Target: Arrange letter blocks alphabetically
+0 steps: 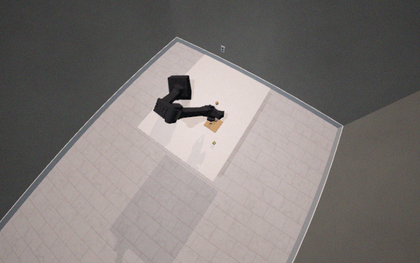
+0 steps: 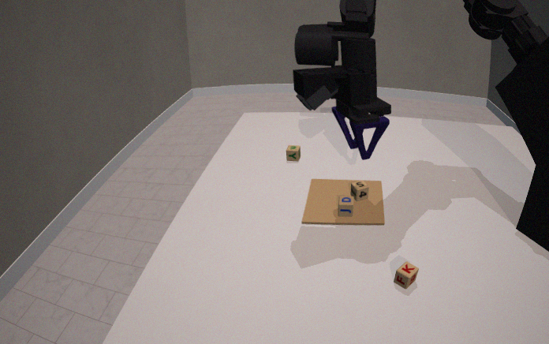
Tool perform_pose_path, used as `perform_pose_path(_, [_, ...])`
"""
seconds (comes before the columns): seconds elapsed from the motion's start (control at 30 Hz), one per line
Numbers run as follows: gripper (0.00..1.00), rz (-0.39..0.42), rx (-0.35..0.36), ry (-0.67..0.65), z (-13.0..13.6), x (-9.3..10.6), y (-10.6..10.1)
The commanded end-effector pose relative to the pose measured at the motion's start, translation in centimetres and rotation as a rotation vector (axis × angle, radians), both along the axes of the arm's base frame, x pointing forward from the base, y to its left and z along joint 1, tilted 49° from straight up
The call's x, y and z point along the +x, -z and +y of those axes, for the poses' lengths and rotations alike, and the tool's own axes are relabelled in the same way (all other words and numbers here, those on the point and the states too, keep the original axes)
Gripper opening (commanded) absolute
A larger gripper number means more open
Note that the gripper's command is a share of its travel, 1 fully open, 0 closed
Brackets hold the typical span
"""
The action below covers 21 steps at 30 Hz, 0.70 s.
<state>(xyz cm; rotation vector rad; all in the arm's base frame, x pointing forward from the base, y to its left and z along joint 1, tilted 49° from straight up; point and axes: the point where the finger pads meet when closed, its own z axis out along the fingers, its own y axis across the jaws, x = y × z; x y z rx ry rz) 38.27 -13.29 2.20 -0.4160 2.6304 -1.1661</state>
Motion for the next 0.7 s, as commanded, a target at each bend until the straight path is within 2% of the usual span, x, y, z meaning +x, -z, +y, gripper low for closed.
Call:
perform_pose_path(0.0, [0.44,0.012,-0.001,-0.002,-0.4,0.1,0.4])
perform_pose_path(0.67, [0.44,0.008,-0.001,-0.003,-2.2,1.0,1.9])
